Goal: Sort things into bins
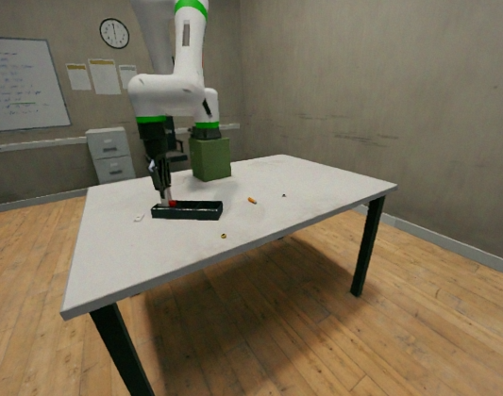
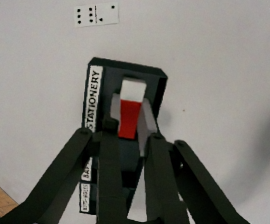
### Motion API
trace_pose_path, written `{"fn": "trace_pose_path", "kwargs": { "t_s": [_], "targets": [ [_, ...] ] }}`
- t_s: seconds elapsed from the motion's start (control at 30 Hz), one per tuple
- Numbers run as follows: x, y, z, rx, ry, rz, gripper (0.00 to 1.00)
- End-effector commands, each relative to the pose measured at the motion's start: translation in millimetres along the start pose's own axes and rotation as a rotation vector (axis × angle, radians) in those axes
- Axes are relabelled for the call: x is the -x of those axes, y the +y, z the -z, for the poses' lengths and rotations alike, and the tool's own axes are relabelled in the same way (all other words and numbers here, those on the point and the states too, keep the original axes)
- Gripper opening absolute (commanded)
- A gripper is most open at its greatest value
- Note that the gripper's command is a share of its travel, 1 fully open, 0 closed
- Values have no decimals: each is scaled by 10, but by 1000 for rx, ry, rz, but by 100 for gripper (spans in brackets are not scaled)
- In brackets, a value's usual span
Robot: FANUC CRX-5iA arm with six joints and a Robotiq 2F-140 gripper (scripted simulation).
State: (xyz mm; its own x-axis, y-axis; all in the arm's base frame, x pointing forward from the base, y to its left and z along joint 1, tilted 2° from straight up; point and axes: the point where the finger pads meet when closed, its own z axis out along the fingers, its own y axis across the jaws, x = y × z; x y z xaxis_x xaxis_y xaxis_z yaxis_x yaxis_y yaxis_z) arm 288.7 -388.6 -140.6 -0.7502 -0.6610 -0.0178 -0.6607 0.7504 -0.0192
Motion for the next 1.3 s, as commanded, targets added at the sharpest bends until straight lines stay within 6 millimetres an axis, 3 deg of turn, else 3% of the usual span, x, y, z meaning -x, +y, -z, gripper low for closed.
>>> {"fn": "trace_pose_path", "kwargs": {
  "t_s": [0.0,0.27,0.67,0.7,1.27],
  "targets": [
    [-1,-2,-41,0,0,0,20],
    [-1,-2,-185,0,0,0,20],
    [-2,-1,-185,0,0,0,20],
    [-2,-1,-185,0,0,0,26],
    [-2,-1,-185,0,0,0,26]
  ]
}}
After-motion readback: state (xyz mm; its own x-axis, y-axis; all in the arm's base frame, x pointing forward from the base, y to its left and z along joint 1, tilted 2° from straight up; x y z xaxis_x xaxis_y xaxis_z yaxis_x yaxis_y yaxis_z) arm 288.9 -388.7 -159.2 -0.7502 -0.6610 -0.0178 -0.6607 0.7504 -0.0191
